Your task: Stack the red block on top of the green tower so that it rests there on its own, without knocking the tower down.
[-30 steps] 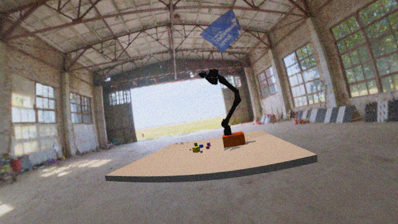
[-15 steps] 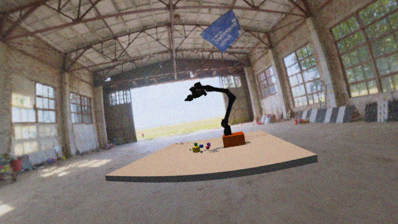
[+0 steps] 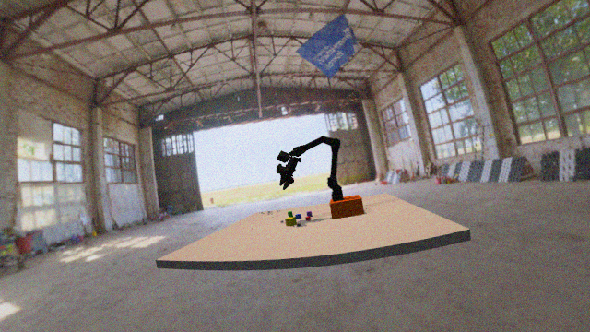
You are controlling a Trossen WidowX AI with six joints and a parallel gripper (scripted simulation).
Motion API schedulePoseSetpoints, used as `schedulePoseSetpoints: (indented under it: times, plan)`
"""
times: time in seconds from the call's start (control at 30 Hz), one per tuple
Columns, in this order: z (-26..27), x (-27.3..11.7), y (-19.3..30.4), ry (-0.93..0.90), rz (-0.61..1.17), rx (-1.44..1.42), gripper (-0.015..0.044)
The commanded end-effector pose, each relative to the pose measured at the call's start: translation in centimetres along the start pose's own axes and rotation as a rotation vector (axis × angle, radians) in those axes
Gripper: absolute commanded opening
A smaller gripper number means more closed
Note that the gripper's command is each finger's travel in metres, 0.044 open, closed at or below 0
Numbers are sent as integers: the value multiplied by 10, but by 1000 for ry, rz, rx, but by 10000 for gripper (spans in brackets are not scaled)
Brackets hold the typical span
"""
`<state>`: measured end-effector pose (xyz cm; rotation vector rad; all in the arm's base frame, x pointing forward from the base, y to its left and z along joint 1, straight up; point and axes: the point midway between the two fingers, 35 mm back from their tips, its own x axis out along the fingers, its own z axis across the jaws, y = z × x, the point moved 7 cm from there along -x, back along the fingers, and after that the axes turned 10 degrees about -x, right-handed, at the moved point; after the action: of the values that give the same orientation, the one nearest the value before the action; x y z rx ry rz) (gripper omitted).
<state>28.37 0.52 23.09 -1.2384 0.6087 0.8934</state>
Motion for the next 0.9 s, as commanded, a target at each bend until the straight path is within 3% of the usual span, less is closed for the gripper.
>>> schedulePoseSetpoints:
  times: [0.0,0.33,0.6,0.87]
  plan:
    - [-14,25,27,76,121,119,440]
    - [-49,73,124,362,462,420,440]
    - [-49,74,134,384,484,436,440]
    - [-57,104,154,384,484,436,440]
